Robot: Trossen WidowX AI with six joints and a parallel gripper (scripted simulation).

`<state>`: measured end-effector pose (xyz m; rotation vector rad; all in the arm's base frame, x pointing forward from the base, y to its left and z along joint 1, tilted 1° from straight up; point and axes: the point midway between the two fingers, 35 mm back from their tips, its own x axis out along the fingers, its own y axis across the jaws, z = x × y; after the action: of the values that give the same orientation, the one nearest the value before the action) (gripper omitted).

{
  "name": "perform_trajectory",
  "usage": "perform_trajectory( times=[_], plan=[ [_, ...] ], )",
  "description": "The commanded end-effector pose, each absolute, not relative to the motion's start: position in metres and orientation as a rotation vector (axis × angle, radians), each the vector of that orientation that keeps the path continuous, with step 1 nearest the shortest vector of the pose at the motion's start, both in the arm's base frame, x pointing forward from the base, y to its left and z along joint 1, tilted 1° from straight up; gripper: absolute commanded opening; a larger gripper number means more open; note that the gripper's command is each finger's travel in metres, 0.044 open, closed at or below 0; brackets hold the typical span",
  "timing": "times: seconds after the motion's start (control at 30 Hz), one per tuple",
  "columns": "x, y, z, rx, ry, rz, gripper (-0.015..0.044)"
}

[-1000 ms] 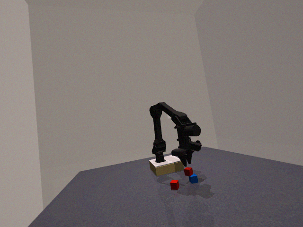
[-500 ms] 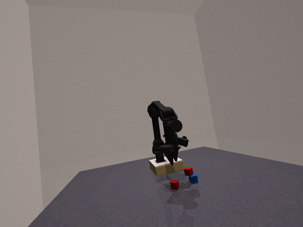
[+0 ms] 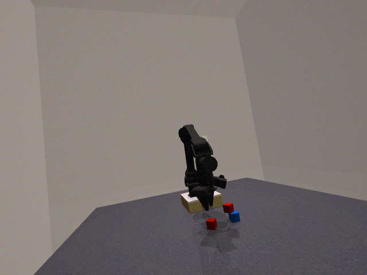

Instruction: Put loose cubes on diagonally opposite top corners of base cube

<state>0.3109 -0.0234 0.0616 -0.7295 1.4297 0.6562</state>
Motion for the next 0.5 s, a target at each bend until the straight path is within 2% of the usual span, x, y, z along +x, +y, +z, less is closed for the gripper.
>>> perform_trajectory(
  times=[0.0,0.47],
  plan=[
    [0.307,-0.023,0.044,-0.726,1.442,0.671,0.0265],
    [0.308,-0.024,0.025,-0.726,1.442,0.671,0.0265]
  ],
)
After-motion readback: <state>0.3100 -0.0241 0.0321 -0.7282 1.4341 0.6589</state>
